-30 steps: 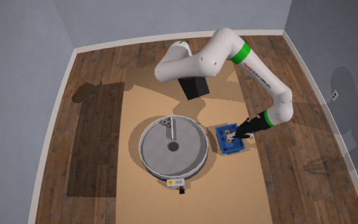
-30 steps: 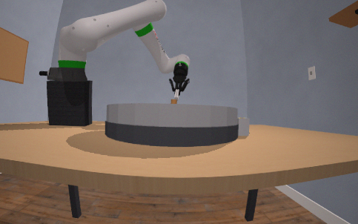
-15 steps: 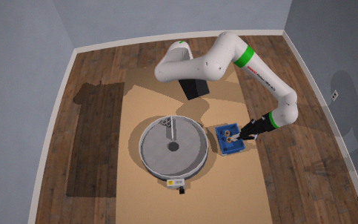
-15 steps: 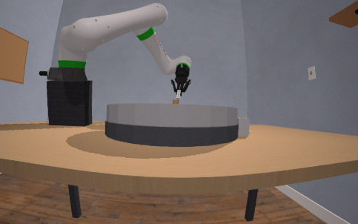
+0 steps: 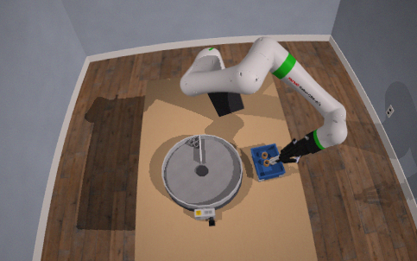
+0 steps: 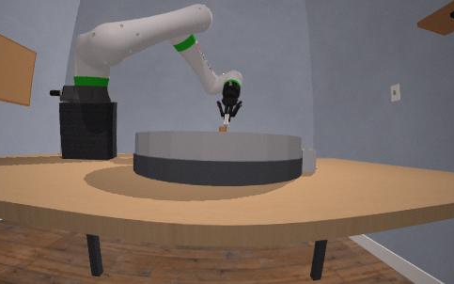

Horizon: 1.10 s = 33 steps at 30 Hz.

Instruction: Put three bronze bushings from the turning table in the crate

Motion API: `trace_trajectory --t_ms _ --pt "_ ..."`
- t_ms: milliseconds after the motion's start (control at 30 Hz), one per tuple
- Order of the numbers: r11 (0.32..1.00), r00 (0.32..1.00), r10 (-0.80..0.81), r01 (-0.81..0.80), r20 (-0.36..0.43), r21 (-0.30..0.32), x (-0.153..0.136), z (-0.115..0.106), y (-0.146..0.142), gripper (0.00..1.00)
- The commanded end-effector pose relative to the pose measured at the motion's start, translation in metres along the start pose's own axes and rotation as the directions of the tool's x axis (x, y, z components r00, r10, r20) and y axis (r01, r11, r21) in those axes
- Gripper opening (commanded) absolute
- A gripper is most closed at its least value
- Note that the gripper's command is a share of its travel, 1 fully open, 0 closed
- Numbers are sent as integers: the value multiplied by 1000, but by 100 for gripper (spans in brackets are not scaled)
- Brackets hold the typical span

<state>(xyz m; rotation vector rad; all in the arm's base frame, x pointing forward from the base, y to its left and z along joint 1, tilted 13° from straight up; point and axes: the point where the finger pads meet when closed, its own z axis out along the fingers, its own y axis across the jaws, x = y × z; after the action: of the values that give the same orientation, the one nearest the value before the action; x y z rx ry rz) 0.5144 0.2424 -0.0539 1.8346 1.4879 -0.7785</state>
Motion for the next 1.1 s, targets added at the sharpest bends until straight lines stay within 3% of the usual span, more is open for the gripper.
trace_trajectory --t_ms 0,733,1067 --pt "1000 1000 0 0 0 0 0 0 0 0" --pt "1000 1000 0 0 0 0 1 1 0 0" --pt "1000 1000 0 0 0 0 32 38 0 0"
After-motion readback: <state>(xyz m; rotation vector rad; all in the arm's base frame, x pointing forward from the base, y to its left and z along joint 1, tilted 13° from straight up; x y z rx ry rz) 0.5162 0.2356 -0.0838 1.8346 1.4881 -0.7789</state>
